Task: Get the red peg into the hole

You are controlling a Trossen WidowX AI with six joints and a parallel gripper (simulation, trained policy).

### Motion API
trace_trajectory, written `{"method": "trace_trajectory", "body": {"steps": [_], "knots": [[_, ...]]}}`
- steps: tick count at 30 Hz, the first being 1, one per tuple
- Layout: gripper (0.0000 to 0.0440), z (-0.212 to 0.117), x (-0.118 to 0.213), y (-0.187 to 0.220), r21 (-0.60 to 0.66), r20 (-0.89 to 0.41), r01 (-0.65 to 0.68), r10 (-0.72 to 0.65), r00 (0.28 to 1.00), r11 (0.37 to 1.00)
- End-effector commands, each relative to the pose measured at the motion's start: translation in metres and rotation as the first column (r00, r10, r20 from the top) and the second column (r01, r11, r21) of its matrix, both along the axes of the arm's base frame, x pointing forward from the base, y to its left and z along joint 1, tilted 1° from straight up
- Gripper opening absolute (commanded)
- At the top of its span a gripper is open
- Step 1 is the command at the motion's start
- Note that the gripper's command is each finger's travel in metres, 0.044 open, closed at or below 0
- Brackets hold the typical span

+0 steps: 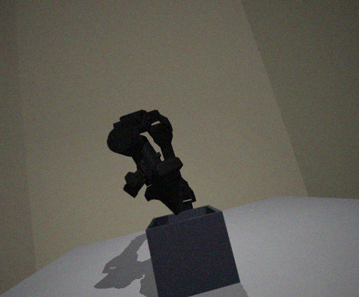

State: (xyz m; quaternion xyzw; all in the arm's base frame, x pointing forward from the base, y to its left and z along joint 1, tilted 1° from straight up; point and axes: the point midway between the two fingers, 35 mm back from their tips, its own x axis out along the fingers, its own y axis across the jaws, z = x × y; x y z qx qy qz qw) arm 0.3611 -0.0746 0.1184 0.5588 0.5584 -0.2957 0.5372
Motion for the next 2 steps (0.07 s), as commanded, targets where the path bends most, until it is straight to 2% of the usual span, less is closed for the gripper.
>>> {"method": "trace_trajectory", "body": {"steps": [1, 2], "knots": [[0.0157, 0.0036, 0.0041, -0.0024, 0.011, 0.02, -0.009, 0.009, 1.0, 1.0], [0.0156, 0.0047, 0.0053, -0.0032, 0.013, 0.026, -0.012, 0.011, 1.0, 1.0]]}}
